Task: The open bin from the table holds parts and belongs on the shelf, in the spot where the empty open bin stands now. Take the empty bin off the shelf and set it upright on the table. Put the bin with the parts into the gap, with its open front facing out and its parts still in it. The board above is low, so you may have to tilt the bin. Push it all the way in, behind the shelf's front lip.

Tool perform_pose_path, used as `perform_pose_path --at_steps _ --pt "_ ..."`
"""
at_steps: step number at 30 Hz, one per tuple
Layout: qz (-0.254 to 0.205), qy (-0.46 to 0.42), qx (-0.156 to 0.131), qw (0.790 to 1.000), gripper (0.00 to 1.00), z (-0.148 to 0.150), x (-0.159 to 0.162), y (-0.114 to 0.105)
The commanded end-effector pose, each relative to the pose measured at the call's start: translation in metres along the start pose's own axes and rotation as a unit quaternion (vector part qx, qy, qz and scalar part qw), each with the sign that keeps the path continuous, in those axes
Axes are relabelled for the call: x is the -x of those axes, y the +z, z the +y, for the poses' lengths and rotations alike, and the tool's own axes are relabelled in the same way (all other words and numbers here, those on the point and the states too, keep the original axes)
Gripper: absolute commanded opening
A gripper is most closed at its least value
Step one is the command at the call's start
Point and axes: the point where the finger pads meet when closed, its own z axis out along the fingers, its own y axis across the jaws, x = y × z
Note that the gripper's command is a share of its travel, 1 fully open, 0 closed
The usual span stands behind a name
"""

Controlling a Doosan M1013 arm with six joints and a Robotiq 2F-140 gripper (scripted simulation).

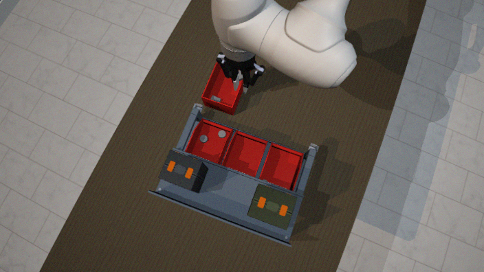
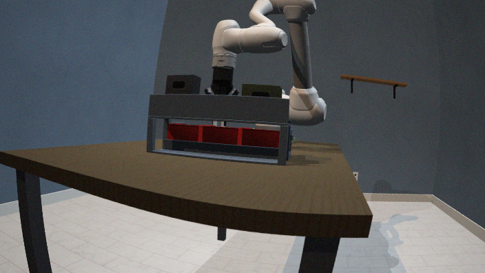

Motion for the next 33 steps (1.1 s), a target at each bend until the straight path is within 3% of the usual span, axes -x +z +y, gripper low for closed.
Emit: perform_pose_path --at_steps 1,33 --pt "0.000 0.000 0.000 1.000 0.24 0.0000 0.0000 -0.0001" --pt "0.000 0.000 0.000 1.000 0.24 0.0000 0.0000 -0.0034"
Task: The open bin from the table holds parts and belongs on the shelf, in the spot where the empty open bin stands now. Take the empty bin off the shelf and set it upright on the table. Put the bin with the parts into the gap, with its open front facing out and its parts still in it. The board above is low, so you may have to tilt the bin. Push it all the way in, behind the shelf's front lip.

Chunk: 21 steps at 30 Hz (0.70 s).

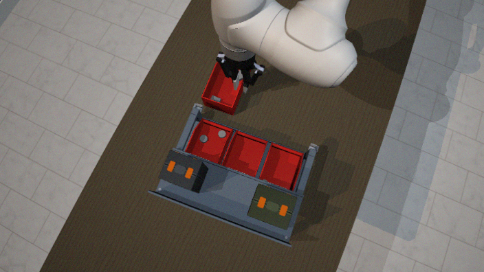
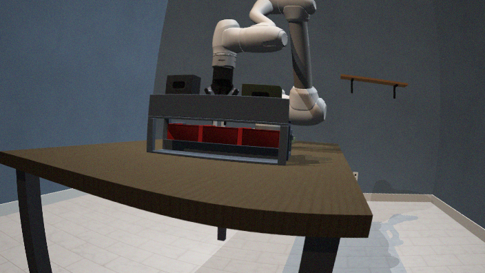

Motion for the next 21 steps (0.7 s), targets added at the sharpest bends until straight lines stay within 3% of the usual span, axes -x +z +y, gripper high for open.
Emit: perform_pose_path --at_steps 1,21 --pt "0.000 0.000 0.000 1.000 0.24 0.000 0.000 -0.001" --pt "0.000 0.000 0.000 1.000 0.24 0.000 0.000 -0.020"
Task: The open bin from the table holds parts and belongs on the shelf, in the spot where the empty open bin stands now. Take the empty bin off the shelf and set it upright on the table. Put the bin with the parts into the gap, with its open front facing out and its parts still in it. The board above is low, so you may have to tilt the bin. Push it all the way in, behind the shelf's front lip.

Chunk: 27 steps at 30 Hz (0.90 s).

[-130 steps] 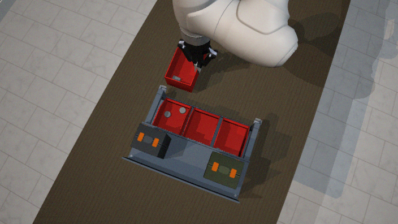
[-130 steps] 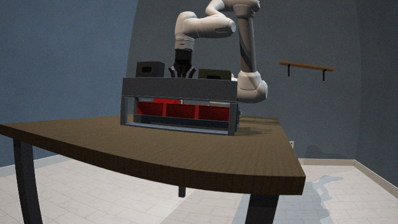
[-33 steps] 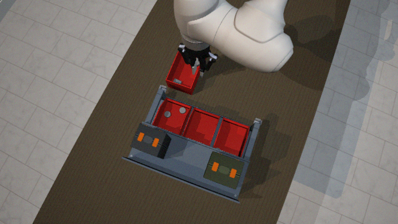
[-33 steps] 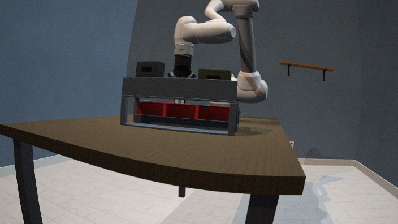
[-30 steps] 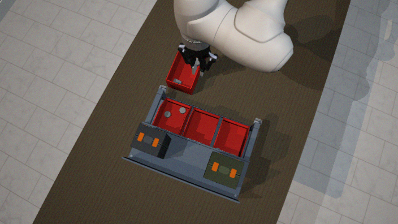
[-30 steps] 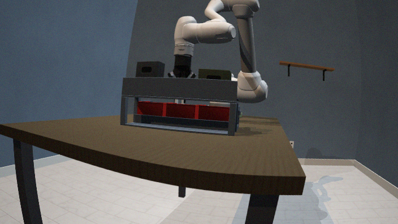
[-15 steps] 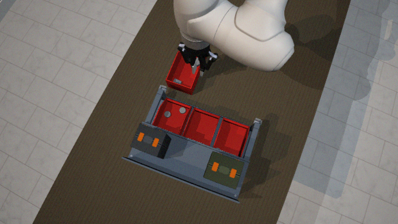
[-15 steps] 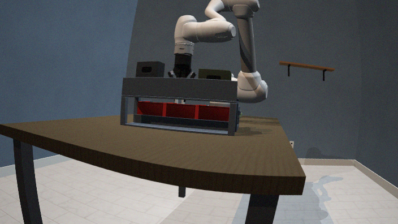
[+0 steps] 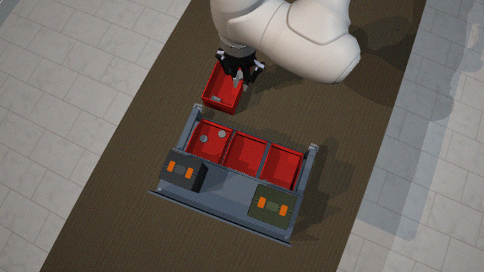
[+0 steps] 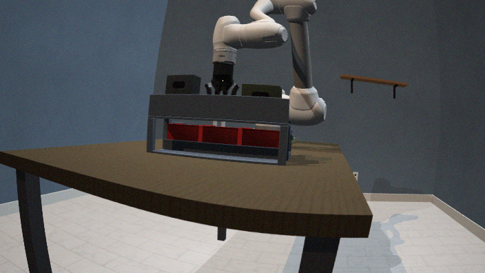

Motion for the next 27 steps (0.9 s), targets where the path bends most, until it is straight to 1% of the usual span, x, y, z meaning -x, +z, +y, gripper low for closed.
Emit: perform_pose_path --at_steps 1,10,12,27 --pt "0.000 0.000 0.000 1.000 0.24 0.000 0.000 -0.005" --pt "0.000 0.000 0.000 1.000 0.24 0.000 0.000 -0.021" --pt "0.000 0.000 0.000 1.000 0.24 0.000 0.000 -0.021" --pt "0.000 0.000 0.000 1.000 0.24 0.000 0.000 -0.049"
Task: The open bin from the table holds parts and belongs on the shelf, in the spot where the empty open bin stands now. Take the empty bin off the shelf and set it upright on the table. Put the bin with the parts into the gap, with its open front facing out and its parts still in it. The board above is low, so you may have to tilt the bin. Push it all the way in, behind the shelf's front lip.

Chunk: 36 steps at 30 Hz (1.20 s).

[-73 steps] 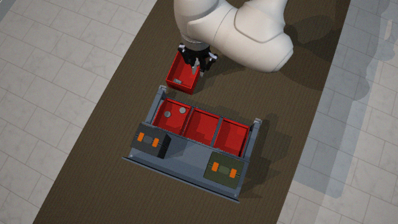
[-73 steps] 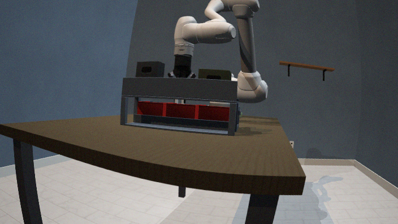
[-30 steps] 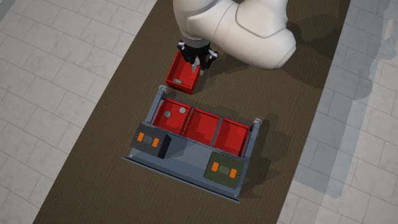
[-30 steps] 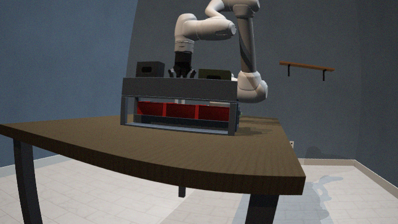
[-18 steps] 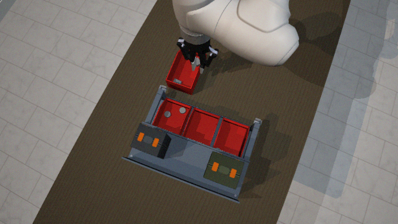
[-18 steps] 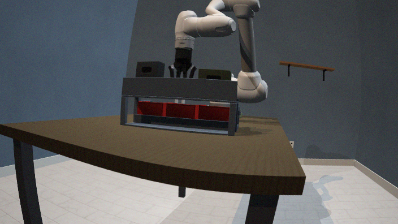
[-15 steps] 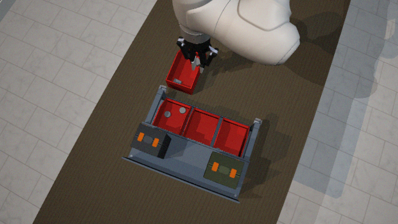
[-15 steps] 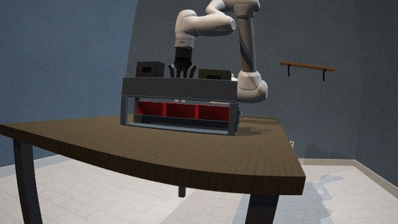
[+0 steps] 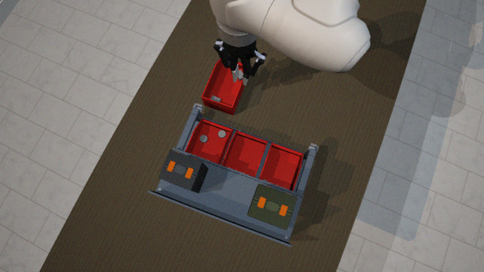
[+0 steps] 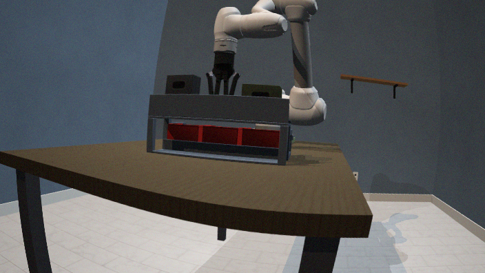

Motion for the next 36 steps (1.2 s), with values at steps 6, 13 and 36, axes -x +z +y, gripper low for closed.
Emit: perform_pose_path --at_steps 6,13,36 --pt "0.000 0.000 0.000 1.000 0.24 0.000 0.000 -0.012" --pt "0.000 0.000 0.000 1.000 0.24 0.000 0.000 -0.022" --pt "0.000 0.000 0.000 1.000 0.24 0.000 0.000 -0.036"
